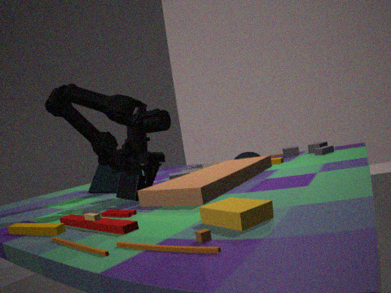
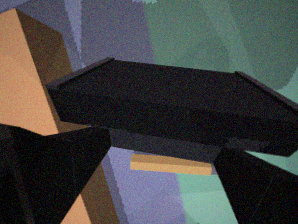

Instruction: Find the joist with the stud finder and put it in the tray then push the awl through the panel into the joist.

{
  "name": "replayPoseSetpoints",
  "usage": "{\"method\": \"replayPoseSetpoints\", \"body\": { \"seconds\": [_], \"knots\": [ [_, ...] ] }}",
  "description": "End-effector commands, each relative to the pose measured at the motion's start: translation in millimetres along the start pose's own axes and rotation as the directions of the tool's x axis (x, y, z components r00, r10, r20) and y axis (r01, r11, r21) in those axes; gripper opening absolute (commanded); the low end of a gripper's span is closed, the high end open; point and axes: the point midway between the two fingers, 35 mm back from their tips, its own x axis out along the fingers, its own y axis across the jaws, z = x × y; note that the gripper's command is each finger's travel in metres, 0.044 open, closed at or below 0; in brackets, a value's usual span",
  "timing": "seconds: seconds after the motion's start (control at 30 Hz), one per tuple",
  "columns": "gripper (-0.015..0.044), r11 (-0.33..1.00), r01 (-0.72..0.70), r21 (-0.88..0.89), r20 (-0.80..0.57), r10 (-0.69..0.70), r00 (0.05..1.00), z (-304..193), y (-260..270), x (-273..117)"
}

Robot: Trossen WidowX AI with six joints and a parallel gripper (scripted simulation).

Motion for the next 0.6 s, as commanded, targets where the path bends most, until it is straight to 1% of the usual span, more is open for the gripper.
{"method": "replayPoseSetpoints", "body": {
  "seconds": [0.0, 0.3, 0.57],
  "knots": [
    [0.0235, 1.0, 0.0, -0.005, 0.002, 0.0, 1.0, 0, -1, -2],
    [0.0, 1.0, 0.001, -0.006, -0.003, -0.001, 1.0, 0, 0, -14],
    [0.0, 1.0, 0.001, -0.006, -0.005, -0.001, 1.0, 1, 0, -25]
  ]
}}
